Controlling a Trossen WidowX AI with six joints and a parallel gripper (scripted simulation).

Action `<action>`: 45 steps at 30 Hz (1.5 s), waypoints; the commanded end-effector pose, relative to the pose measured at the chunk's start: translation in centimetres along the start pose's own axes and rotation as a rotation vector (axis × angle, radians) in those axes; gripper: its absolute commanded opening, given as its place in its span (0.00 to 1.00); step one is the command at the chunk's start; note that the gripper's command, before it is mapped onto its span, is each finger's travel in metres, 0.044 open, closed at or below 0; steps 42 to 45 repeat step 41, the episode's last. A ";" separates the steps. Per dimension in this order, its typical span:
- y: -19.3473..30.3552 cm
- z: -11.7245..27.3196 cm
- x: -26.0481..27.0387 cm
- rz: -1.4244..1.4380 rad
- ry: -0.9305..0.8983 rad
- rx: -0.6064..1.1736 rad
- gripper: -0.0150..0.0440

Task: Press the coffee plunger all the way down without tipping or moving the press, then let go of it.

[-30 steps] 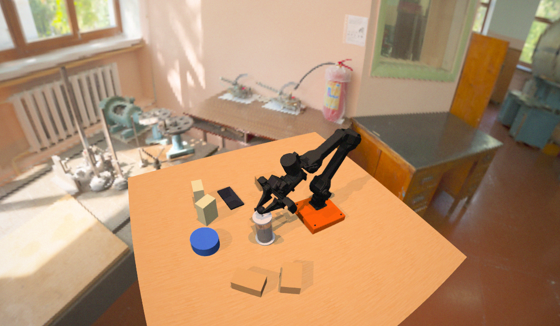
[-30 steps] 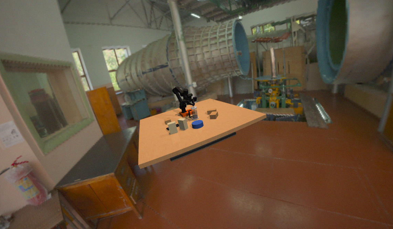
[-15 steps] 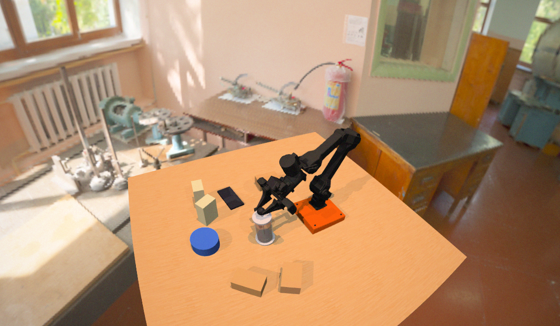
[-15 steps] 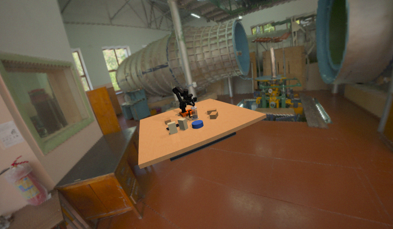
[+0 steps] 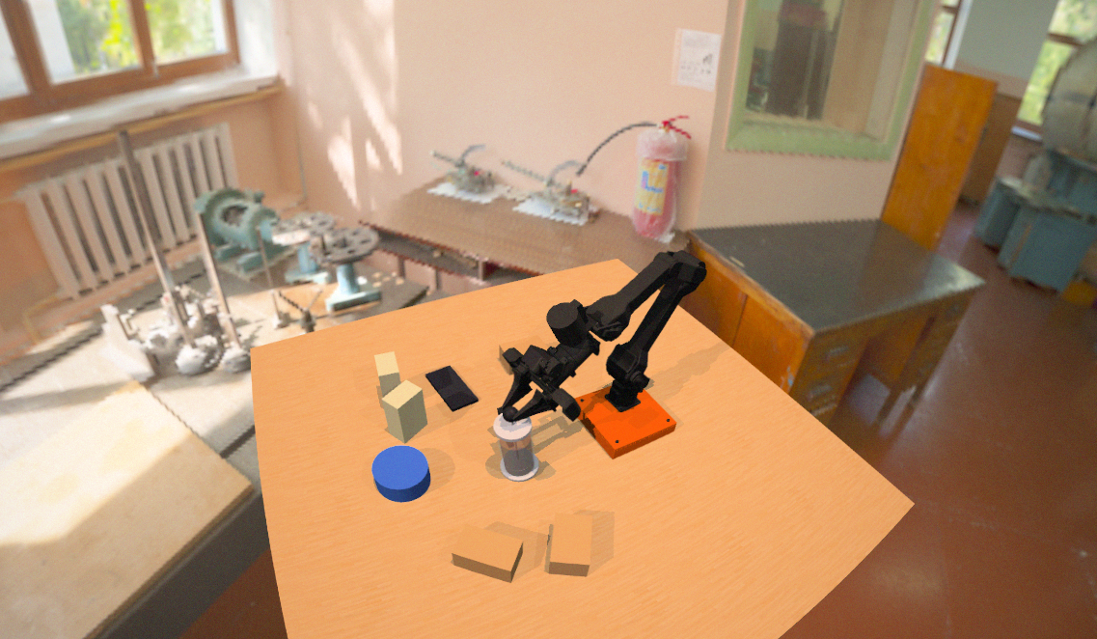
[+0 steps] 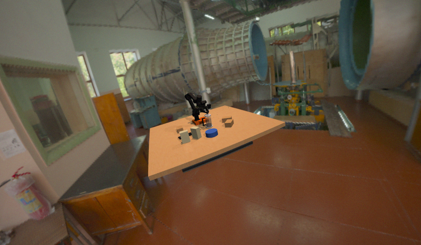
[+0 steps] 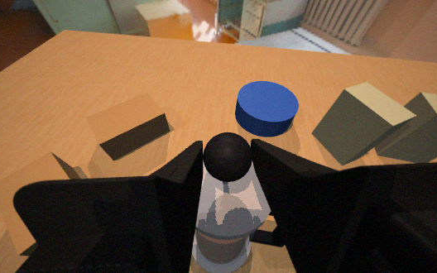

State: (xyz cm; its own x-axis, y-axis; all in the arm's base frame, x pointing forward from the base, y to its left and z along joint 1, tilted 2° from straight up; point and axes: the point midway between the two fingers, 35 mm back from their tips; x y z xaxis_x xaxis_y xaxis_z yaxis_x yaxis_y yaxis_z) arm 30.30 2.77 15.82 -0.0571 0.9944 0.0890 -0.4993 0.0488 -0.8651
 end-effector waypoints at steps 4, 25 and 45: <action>0.0 0.0 0.0 0.000 0.000 0.001 0.47; -2.3 1.7 0.1 -0.002 0.001 0.007 1.00; -5.6 5.5 0.4 -0.006 0.001 0.019 1.00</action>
Point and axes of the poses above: the point midway between the two fingers, 35 mm back from their tips, its own z axis back along the fingers, its own x axis across the jaws, y = z × x, and after that the axes turned 5 degrees about -z, right-handed
